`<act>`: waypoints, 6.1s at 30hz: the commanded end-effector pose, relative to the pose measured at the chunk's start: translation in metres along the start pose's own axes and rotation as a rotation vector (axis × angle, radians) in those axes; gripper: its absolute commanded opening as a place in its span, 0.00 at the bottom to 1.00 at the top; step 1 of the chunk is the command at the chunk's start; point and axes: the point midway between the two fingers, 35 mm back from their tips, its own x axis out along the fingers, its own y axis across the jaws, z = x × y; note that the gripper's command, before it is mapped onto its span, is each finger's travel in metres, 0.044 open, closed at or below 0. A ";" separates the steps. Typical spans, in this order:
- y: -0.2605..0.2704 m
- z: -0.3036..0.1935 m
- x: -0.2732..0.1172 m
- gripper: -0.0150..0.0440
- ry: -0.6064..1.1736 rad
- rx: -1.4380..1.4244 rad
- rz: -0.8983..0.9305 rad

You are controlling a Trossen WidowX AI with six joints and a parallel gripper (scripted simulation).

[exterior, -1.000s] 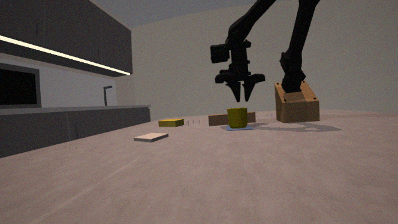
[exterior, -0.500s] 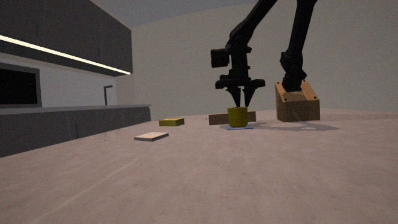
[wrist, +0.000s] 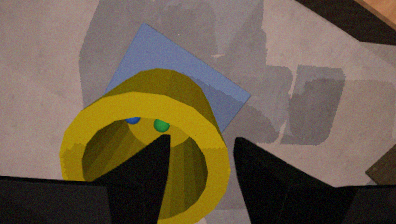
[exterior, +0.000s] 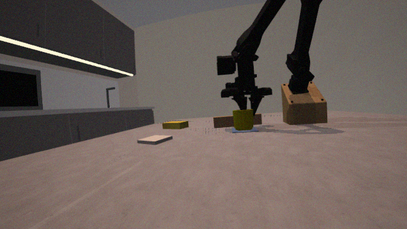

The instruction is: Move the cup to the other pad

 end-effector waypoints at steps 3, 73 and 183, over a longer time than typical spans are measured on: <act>-0.005 -0.002 0.011 0.54 0.005 0.009 -0.008; -0.011 0.004 -0.058 0.25 0.006 0.017 -0.015; -0.077 0.175 -0.063 0.25 -0.009 0.007 -0.013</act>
